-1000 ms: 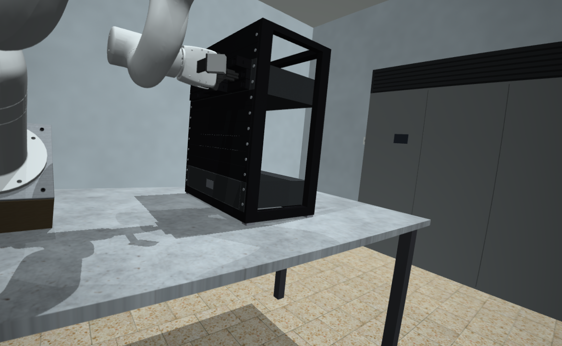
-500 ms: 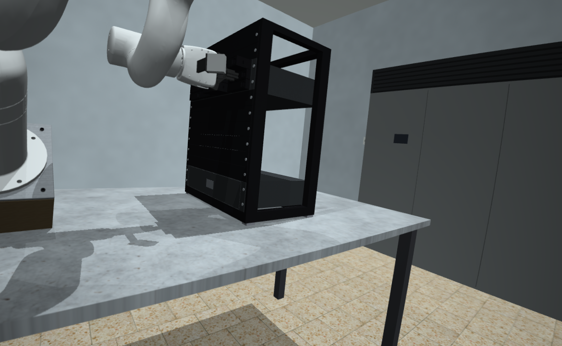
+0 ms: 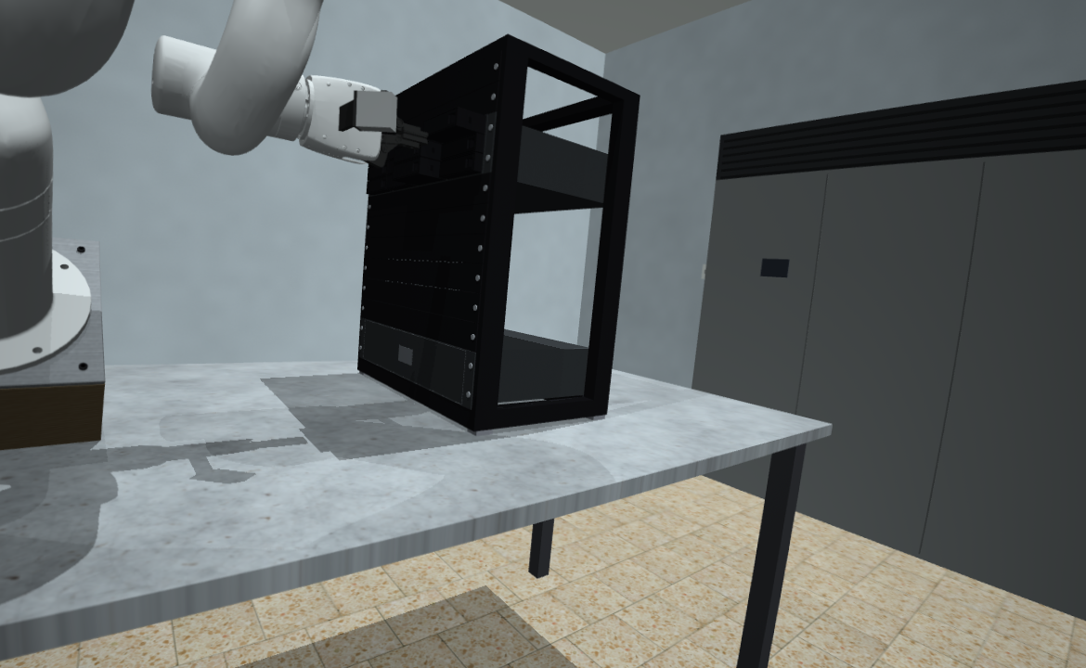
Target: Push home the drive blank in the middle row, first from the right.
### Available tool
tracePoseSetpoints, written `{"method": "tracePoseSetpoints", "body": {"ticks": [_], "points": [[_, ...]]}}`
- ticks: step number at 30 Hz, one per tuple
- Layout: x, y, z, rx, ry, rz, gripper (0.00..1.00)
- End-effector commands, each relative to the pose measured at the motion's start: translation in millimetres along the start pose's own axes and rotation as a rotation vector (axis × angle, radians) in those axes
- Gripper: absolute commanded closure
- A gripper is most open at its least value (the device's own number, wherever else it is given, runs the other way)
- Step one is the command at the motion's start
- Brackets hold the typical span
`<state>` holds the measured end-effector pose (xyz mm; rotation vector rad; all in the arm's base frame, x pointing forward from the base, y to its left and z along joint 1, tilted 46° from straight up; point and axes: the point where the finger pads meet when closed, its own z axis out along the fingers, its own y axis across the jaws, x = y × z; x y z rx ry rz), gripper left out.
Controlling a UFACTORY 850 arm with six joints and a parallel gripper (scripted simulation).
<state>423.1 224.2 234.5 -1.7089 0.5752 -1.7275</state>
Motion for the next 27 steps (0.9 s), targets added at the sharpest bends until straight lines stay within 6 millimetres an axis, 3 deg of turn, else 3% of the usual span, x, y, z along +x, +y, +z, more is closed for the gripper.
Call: {"method": "tracePoseSetpoints", "body": {"ticks": [1, 23, 27], "points": [[0, -1, -23, -0.001, 0.003, 0.003, 1.00], [0, -1, -48, -0.001, 0.003, 0.003, 1.00], [-1, -1, -64, -0.001, 0.003, 0.003, 1.00]]}}
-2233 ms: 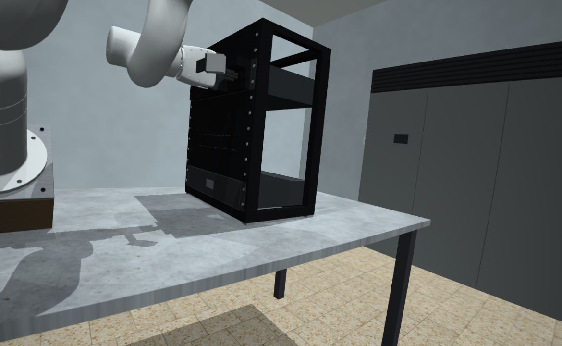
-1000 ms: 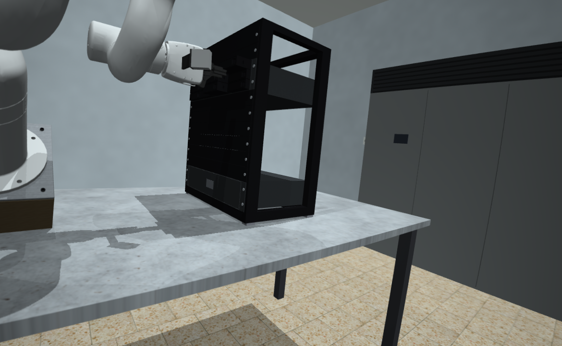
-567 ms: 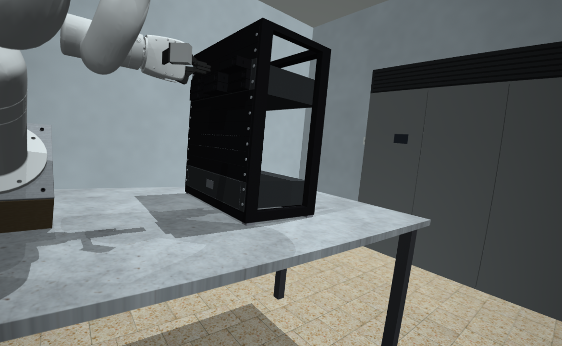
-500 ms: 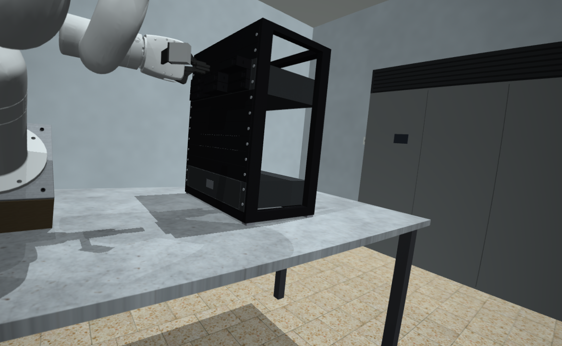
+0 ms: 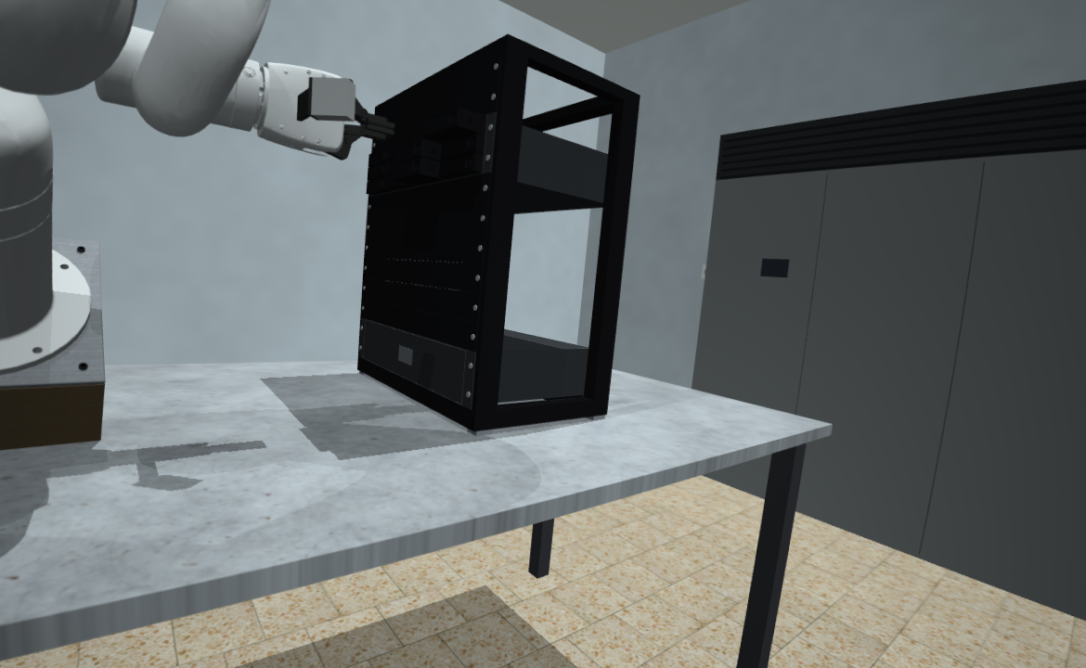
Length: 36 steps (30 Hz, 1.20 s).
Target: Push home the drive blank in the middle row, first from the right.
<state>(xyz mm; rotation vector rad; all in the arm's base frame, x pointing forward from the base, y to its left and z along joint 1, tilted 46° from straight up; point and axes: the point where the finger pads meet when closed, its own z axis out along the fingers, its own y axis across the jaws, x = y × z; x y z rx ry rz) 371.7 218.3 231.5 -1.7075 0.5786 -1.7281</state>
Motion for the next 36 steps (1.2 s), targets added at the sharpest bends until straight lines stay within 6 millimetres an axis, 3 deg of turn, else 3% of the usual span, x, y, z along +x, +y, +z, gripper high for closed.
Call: {"method": "tracePoseSetpoints", "body": {"ticks": [1, 11, 13, 22, 28, 36], "points": [[0, -1, -17, 0.000, 0.001, 0.001, 1.00], [0, 0, -77, 0.001, 0.001, 0.001, 1.00], [0, 0, -77, 0.001, 0.001, 0.001, 1.00], [-1, 0, -120, 0.001, 0.001, 0.001, 1.00], [-1, 0, -134, 0.001, 0.001, 0.001, 1.00], [-1, 0, -138, 0.001, 0.001, 0.001, 1.00]]}}
